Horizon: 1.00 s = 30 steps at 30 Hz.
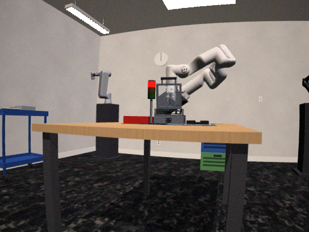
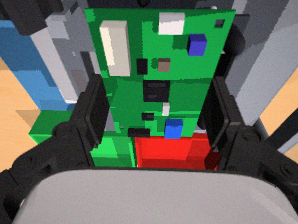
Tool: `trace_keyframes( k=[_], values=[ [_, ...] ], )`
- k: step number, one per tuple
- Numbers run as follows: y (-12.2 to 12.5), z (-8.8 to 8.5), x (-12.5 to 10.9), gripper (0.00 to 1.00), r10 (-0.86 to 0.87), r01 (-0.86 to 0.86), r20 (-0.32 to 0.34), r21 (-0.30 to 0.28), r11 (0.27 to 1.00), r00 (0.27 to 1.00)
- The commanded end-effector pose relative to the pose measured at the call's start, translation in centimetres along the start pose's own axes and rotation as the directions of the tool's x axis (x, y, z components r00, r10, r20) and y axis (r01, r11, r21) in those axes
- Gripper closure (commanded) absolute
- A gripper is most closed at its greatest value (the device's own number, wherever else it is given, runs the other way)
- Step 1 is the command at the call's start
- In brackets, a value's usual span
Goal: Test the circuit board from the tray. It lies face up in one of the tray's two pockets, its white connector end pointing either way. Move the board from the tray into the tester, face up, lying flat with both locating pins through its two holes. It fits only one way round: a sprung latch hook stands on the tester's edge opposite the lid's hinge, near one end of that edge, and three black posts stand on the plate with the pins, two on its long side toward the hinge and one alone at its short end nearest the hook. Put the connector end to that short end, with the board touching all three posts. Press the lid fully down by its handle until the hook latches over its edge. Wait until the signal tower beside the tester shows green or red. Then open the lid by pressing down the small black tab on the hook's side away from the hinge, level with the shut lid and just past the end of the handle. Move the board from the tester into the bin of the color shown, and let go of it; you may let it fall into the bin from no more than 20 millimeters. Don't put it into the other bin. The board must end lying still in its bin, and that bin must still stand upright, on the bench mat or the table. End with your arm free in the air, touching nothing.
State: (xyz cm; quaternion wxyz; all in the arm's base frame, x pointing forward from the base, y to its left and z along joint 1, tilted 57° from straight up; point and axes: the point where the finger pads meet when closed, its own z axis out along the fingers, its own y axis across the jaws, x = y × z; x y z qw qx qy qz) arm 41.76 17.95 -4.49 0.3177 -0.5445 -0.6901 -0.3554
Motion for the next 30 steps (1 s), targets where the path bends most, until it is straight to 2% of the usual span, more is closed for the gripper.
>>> trace_keyframes(
  k=[1,30],
  values=[
    [0.11,-0.20,-0.02,0.21,-0.001,0.001,0.001,-0.003,1.000,1.000],
    [0.10,-0.80,-0.02,0.21,-0.001,0.001,0.001,-0.003,1.000,1.000]
  ],
)
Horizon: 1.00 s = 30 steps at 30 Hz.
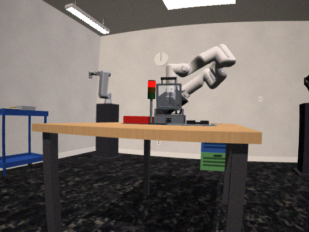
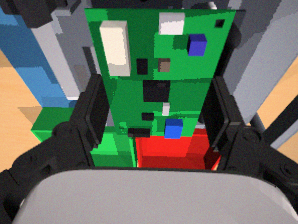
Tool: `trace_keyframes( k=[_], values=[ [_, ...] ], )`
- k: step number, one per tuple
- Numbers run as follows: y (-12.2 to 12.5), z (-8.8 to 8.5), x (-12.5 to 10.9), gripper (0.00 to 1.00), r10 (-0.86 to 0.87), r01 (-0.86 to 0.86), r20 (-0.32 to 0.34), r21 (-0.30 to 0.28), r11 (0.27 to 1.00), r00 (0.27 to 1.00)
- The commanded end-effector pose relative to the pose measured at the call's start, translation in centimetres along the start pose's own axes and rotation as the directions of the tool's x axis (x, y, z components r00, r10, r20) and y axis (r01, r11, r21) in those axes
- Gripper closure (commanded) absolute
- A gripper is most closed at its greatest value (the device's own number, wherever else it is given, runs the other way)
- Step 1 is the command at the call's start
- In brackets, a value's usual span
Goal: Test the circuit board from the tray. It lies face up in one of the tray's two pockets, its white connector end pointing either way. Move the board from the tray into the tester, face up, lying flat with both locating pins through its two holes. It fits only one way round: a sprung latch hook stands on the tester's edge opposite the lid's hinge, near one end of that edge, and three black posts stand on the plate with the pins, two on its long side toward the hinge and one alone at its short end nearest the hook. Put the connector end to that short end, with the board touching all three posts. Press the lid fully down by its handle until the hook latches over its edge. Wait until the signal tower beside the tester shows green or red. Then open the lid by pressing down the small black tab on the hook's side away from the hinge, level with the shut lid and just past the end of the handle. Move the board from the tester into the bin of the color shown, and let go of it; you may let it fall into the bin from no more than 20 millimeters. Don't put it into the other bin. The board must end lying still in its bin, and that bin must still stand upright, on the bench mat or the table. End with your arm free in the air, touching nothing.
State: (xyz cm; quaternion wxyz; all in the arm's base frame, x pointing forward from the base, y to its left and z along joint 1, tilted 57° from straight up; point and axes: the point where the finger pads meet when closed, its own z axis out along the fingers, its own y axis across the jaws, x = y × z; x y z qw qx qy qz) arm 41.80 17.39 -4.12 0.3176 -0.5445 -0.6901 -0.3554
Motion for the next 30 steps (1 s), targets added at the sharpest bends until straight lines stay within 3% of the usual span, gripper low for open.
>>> trace_keyframes(
  k=[1,14,25,30],
  values=[
    [0.1,-0.1,0.0,0.21,-0.001,0.001,0.001,-0.002,1.000,1.000],
    [0.1,-2.1,0.0,0.21,-0.001,0.001,0.001,-0.002,1.000,1.000],
    [0.1,-6.4,0.0,0.21,-0.001,0.001,0.001,-0.002,1.000,1.000],
    [0.1,-7.5,0.0,0.21,-0.001,0.001,0.001,-0.002,1.000,1.000]
  ],
)
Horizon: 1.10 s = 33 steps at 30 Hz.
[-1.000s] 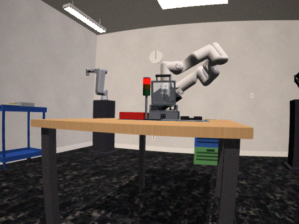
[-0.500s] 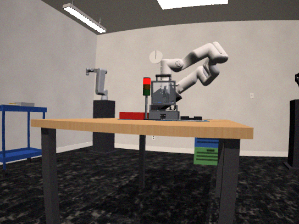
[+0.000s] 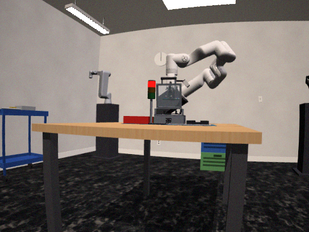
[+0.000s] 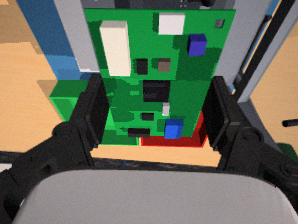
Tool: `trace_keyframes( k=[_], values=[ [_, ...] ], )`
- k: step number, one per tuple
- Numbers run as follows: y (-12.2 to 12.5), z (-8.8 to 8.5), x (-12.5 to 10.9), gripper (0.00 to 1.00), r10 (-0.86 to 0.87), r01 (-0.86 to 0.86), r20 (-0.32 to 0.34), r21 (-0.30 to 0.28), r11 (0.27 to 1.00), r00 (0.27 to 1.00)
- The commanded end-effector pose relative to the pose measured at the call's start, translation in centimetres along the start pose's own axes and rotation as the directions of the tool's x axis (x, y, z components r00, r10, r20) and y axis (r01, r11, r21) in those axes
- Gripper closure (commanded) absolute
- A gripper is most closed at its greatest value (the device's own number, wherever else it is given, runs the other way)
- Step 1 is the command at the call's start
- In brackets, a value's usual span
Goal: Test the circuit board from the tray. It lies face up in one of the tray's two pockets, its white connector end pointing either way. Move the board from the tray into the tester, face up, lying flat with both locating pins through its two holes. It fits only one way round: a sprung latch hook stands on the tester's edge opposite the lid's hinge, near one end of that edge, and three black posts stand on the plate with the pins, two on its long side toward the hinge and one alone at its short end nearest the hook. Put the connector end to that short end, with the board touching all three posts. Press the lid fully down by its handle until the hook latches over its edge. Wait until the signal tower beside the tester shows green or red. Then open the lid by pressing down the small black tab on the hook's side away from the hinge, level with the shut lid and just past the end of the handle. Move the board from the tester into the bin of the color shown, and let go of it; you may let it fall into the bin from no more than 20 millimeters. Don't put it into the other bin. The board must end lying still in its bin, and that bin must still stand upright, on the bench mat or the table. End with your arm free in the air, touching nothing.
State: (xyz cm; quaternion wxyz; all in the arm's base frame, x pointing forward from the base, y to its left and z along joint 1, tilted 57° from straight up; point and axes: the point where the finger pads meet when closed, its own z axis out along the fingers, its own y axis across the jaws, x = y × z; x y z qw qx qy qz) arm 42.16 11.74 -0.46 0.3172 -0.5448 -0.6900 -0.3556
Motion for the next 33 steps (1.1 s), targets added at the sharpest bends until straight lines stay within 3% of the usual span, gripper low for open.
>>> trace_keyframes(
  k=[1,22,33],
  values=[
    [0.1,-0.8,0.0,0.21,-0.001,0.001,0.001,-0.002,1.000,1.000],
    [0.1,-1.3,-0.2,0.21,-0.001,0.001,0.001,-0.002,1.000,1.000],
    [1.0,-0.2,-4.0,0.21,-0.001,0.001,0.001,-0.002,1.000,1.000]
  ],
)
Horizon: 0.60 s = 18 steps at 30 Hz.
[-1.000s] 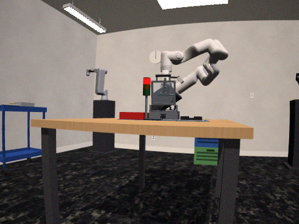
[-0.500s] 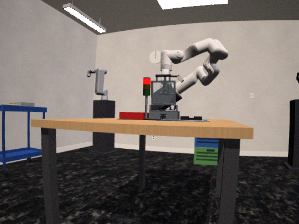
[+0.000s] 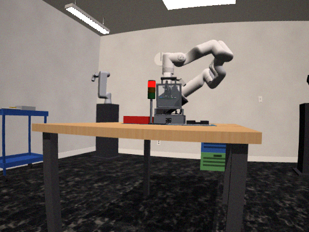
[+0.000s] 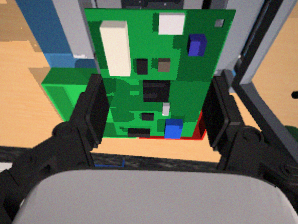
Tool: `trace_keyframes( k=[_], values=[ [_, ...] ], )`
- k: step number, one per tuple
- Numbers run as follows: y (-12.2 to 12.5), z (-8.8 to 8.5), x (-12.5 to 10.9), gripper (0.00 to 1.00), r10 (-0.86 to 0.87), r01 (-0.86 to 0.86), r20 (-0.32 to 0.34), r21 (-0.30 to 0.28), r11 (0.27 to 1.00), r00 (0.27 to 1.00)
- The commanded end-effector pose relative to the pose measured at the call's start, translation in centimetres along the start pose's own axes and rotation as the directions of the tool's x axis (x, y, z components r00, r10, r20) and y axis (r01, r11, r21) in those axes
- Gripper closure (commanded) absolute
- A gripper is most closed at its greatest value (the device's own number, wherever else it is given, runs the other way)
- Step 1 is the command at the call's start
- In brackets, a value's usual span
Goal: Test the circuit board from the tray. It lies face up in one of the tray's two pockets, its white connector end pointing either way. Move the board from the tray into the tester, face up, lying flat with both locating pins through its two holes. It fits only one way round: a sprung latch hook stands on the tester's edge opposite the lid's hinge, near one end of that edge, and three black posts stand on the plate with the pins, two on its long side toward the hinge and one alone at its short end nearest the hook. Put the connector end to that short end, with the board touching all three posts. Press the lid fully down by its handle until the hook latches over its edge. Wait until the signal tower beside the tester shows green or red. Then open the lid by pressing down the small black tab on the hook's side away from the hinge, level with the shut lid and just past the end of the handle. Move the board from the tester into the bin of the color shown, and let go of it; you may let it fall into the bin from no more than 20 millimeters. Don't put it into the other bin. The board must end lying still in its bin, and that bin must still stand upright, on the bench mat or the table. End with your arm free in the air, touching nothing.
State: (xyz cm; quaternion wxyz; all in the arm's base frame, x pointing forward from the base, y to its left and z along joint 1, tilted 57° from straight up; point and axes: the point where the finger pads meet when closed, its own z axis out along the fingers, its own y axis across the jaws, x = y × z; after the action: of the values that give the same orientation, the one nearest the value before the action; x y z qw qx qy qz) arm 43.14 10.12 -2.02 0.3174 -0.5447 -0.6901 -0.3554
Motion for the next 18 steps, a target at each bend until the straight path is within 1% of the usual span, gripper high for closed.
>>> trace_keyframes(
  k=[1,2,3,16,17,18],
  values=[
    [0.5,0.4,-1.6,0.21,-0.001,0.001,0.001,-0.002,1.000,1.000],
    [0.5,0.4,-1.6,0.21,-0.001,0.001,0.001,-0.002,1.000,1.000],
    [0.6,0.6,-2.2,0.21,-0.001,0.001,0.001,-0.002,1.000,1.000],
    [2.7,3.4,-11.4,0.21,-0.001,0.001,0.001,-0.002,1.000,1.000],
    [2.9,3.6,-12.0,0.21,-0.001,0.001,0.001,-0.002,1.000,1.000],
    [2.9,3.6,-12.0,0.21,-0.001,0.001,0.001,-0.002,1.000,1.000]
  ],
)
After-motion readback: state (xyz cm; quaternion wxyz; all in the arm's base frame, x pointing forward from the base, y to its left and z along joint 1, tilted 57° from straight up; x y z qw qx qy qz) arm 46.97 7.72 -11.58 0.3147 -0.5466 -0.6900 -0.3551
